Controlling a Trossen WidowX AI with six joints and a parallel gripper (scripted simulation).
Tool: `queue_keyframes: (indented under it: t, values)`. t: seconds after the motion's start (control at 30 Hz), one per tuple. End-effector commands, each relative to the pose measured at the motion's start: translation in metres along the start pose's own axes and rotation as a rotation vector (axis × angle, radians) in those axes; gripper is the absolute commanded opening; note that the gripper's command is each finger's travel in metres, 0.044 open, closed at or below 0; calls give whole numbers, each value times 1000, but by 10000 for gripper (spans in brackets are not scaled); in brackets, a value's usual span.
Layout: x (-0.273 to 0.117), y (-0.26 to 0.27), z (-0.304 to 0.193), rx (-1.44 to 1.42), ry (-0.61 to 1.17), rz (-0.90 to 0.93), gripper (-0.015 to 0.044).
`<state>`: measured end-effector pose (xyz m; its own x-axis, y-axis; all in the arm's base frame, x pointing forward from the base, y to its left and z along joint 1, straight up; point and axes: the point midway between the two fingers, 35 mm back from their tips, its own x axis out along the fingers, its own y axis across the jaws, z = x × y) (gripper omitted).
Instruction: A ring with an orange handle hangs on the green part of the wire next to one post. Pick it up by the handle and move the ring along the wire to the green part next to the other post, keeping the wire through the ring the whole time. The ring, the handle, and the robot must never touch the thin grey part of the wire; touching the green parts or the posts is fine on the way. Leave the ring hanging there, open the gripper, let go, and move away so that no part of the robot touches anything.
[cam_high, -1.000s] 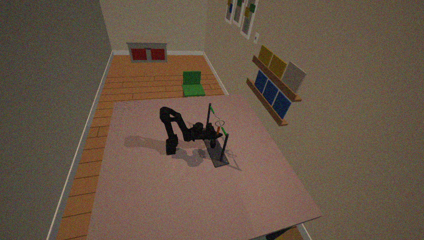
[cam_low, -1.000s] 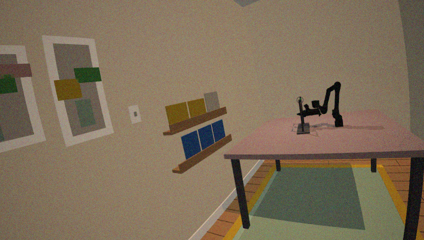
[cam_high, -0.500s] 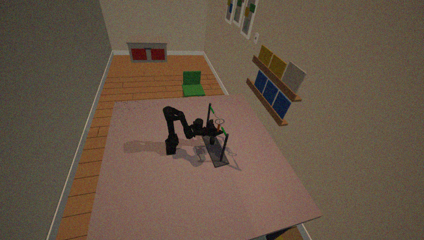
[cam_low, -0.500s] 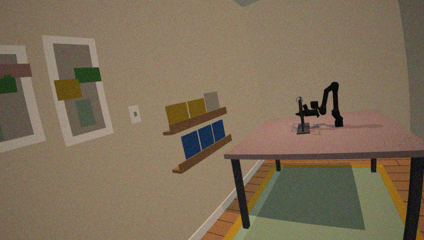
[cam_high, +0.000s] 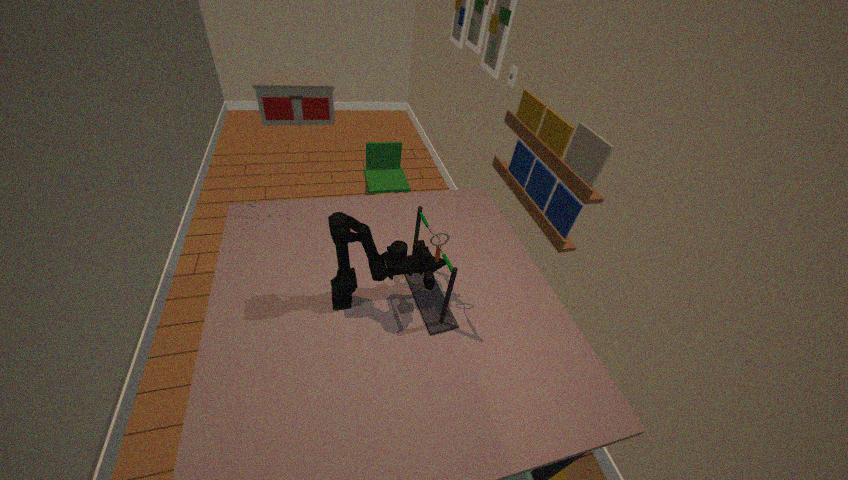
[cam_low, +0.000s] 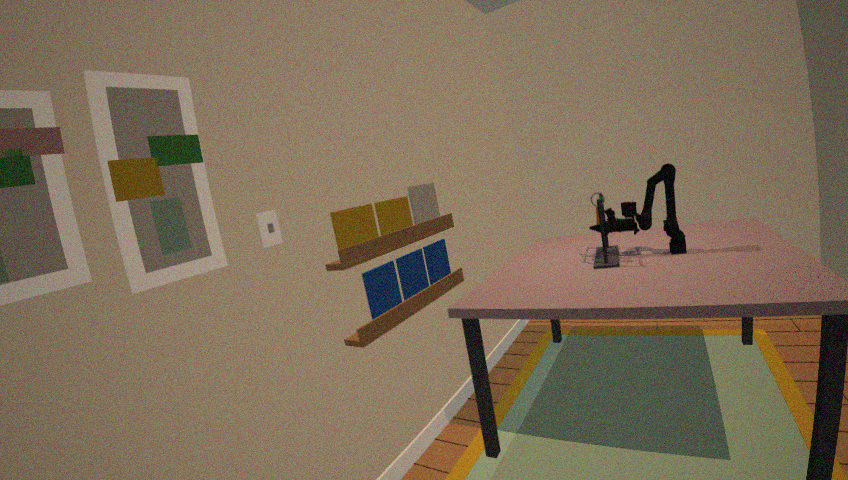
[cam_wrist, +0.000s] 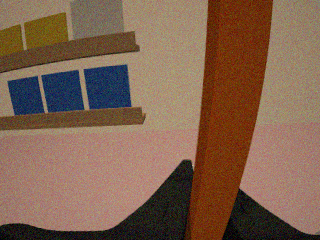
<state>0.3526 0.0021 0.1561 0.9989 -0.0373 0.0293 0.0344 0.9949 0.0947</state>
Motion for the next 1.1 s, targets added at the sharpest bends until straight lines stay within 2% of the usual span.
queue_keyframes:
  t: [0.0,0.6,1.07]
  values:
    - [0,-1,-1,-49,-1,66,-150]
    - [0,-5,-1,-262,-9,382,-150]
    - [-6,5,-5,-270,-7,397,-150]
